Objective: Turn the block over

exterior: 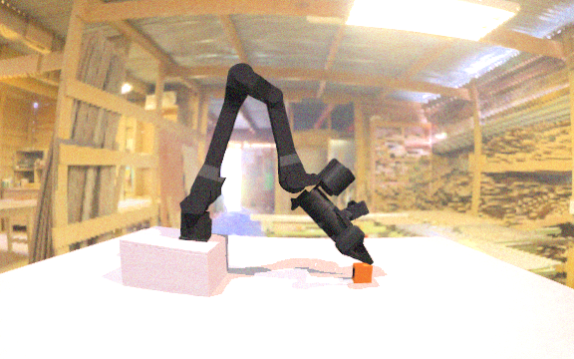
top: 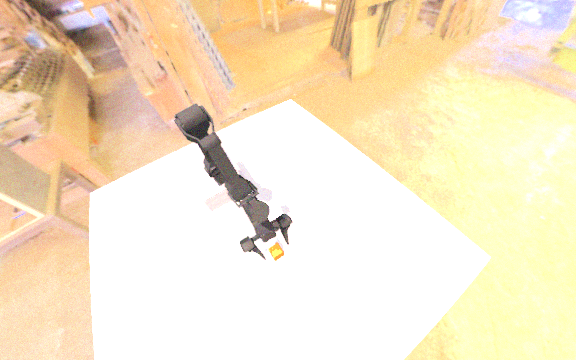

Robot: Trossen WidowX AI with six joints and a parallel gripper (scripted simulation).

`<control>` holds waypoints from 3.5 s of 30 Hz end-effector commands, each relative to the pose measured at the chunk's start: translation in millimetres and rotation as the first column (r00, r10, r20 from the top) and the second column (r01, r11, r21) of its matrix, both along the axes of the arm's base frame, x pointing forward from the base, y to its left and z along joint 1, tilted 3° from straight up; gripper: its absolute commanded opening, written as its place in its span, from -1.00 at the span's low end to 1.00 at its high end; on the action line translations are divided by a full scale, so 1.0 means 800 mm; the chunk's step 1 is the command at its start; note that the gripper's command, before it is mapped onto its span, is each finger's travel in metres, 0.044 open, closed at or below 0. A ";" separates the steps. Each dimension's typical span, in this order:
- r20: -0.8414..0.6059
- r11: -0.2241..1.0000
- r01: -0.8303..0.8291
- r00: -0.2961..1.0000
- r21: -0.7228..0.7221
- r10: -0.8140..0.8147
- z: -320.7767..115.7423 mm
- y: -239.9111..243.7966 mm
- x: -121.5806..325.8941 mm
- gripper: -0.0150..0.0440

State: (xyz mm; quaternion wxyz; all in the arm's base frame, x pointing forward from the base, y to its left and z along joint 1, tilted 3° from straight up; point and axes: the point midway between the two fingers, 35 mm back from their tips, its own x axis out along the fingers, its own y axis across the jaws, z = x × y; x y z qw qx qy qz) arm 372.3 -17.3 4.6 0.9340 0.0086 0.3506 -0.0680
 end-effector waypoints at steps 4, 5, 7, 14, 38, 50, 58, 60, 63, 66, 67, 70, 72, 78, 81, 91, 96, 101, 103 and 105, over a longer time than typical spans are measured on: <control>-0.189 0.999 0.013 0.982 0.037 -0.005 0.048 0.003 -0.036 1.00; -0.189 0.999 0.013 0.982 0.037 -0.005 0.048 0.003 -0.036 1.00; -0.189 0.999 0.013 0.982 0.037 -0.005 0.048 0.003 -0.036 1.00; -0.237 0.999 0.014 0.971 0.041 -0.004 0.050 0.003 -0.028 1.00; -0.691 0.993 0.063 0.723 0.096 0.021 0.044 -0.003 0.012 1.00; -0.691 0.993 0.062 0.723 0.095 0.021 0.019 -0.004 0.014 1.00; -0.691 0.994 0.062 0.723 0.095 0.021 0.002 -0.004 0.016 1.00; -0.691 0.994 0.062 0.723 0.095 0.021 -0.002 -0.004 0.016 1.00; -0.691 0.994 0.062 0.723 0.095 0.021 -0.008 -0.005 0.016 1.00; -0.691 0.993 0.062 0.723 0.095 0.021 -0.014 -0.005 0.017 1.00; -0.691 0.993 0.063 0.723 0.095 0.021 -0.016 -0.005 0.017 1.00; -0.691 0.993 0.063 0.723 0.095 0.021 -0.019 -0.005 0.017 1.00; -0.691 0.993 0.063 0.723 0.095 0.021 -0.019 -0.005 0.017 0.82; -0.691 0.993 0.063 0.723 0.095 0.021 -0.019 -0.005 0.017 0.29; -0.691 0.993 0.063 0.723 0.095 0.021 -0.019 -0.005 0.017 0.15; -0.691 0.993 0.063 0.723 0.095 0.021 -0.019 -0.005 0.017 -0.07; -0.691 0.993 0.063 0.723 0.095 0.021 -0.019 -0.005 0.017 -0.19; -0.691 0.993 0.063 0.723 0.096 0.021 0.004 -0.004 0.015 -0.49; -0.691 0.993 0.063 0.723 0.096 0.021 0.017 -0.004 0.014 -0.49; -0.691 0.993 0.063 0.723 0.096 0.021 0.018 -0.004 0.014 -0.49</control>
